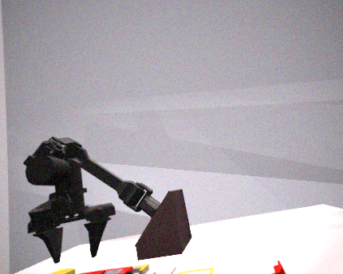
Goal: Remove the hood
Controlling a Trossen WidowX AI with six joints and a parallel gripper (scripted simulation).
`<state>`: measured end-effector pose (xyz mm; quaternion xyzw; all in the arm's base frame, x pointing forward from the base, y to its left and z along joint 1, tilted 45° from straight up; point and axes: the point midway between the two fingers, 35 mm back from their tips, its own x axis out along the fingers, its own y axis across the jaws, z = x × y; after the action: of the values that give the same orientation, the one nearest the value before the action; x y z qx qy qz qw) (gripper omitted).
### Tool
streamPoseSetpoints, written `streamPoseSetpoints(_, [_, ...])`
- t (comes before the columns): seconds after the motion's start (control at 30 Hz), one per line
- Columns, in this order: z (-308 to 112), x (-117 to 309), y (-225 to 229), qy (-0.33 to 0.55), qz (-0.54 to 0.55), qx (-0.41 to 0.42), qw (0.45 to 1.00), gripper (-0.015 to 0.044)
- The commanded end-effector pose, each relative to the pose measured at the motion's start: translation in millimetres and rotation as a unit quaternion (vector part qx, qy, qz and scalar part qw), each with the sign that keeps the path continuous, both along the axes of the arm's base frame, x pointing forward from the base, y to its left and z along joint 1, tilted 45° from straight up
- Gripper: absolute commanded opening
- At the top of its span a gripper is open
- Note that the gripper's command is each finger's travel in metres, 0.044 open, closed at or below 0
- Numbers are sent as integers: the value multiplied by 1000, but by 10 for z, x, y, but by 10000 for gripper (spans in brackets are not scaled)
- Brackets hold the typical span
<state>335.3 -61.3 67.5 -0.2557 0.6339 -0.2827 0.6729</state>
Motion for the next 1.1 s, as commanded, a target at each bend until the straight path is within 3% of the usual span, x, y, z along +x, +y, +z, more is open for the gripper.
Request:
streamPoseSetpoints(0.0, [-37, -23, -35, 6, 1, -2, 1000, 440])
streamPoseSetpoints(1.07, [-178, -19, -176, 6, 1, -3, 1000, 440])
